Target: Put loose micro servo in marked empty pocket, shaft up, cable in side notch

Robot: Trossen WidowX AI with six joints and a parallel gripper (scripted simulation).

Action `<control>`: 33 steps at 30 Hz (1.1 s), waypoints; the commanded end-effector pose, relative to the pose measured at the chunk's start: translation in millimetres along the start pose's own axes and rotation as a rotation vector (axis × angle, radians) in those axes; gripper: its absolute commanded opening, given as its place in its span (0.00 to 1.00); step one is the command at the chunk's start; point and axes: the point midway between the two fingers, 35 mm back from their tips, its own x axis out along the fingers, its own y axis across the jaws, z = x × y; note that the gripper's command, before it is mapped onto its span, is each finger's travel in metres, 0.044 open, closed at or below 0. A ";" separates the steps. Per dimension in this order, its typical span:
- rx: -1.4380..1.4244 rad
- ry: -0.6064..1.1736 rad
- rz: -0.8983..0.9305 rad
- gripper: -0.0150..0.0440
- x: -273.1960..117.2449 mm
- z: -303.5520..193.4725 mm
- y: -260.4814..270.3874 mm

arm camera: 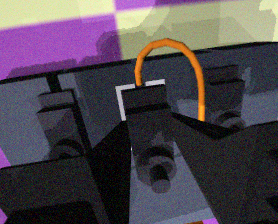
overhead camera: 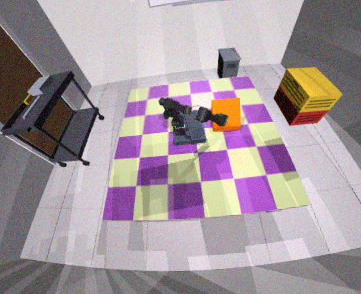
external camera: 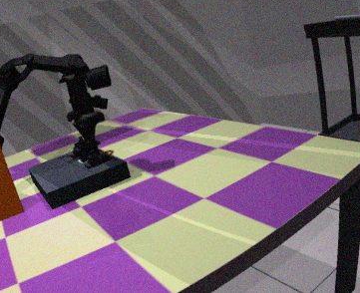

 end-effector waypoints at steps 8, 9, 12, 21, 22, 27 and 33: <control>0.008 -0.001 0.001 0.25 11.0 -0.3 -0.3; 0.008 -0.001 0.001 0.25 12.0 -0.3 -0.2; 0.008 -0.001 0.001 0.25 15.5 -0.3 -0.2; 0.008 -0.001 0.001 0.25 25.4 -0.3 -0.1; 0.008 -0.001 0.002 0.25 26.4 -0.3 -0.1; 0.008 -0.001 0.002 0.25 31.9 -0.3 -0.1; 0.008 -0.001 0.002 0.39 33.5 -0.9 0.4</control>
